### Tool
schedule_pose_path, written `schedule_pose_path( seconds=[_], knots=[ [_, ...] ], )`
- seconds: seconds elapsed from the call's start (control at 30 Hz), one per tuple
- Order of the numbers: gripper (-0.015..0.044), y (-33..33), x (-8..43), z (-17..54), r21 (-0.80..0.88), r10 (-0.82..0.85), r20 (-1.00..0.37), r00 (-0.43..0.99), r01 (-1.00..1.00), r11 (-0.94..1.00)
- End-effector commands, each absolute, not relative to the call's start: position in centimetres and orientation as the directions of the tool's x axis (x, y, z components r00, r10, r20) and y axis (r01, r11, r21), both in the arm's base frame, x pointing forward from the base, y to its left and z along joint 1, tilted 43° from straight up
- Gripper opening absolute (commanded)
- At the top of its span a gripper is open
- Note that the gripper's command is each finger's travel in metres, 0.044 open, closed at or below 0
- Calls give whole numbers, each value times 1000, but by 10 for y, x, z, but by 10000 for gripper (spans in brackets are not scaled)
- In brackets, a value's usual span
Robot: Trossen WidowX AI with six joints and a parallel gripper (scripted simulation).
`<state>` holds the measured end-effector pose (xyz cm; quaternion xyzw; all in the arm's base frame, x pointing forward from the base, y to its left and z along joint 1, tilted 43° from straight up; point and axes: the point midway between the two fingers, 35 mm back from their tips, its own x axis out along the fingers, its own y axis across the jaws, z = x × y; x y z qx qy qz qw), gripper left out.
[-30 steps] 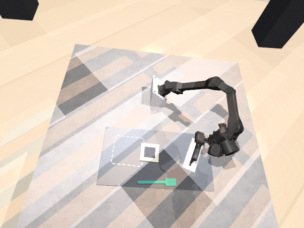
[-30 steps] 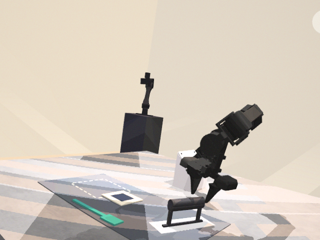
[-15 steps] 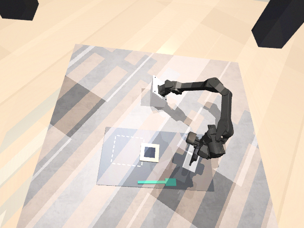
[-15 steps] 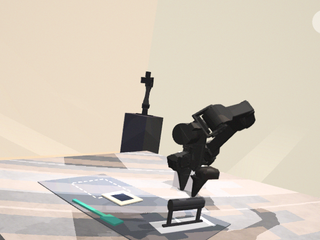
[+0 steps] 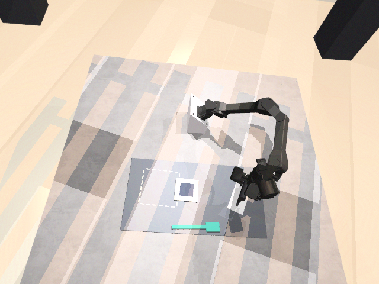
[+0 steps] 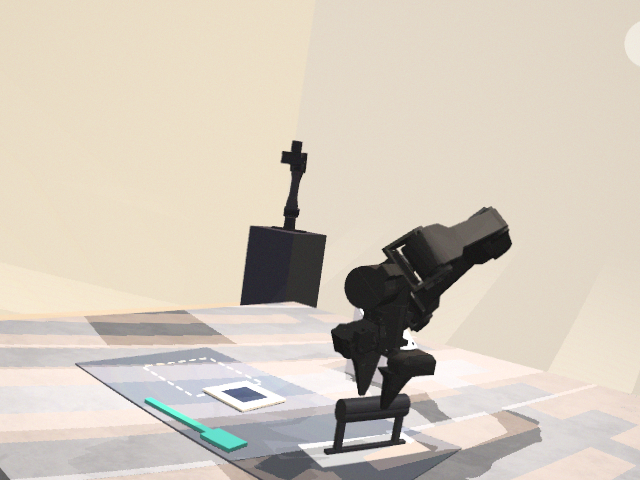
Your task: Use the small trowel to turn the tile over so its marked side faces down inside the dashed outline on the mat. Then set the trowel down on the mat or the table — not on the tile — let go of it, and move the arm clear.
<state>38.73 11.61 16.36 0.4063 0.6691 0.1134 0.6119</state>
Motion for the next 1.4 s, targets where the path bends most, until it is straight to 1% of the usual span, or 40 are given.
schedule_pose_path(
  seconds=[0.0, 0.3, 0.4, 0.7, 1.23, 1.37],
  knots=[
    [270, 121, 387, 158, 649, 685, -725, 75, 410, 641],
    [270, 129, 388, 150, 649, 685, -724, 77, 410, 640],
    [191, 129, 388, 150, 649, 685, -724, 77, 410, 640],
    [131, 129, 388, 150, 649, 685, -724, 77, 410, 640],
    [130, 129, 388, 150, 651, 685, -724, 77, 406, 642],
    [130, 129, 388, 150, 670, 685, -724, 77, 313, 673]
  ],
)
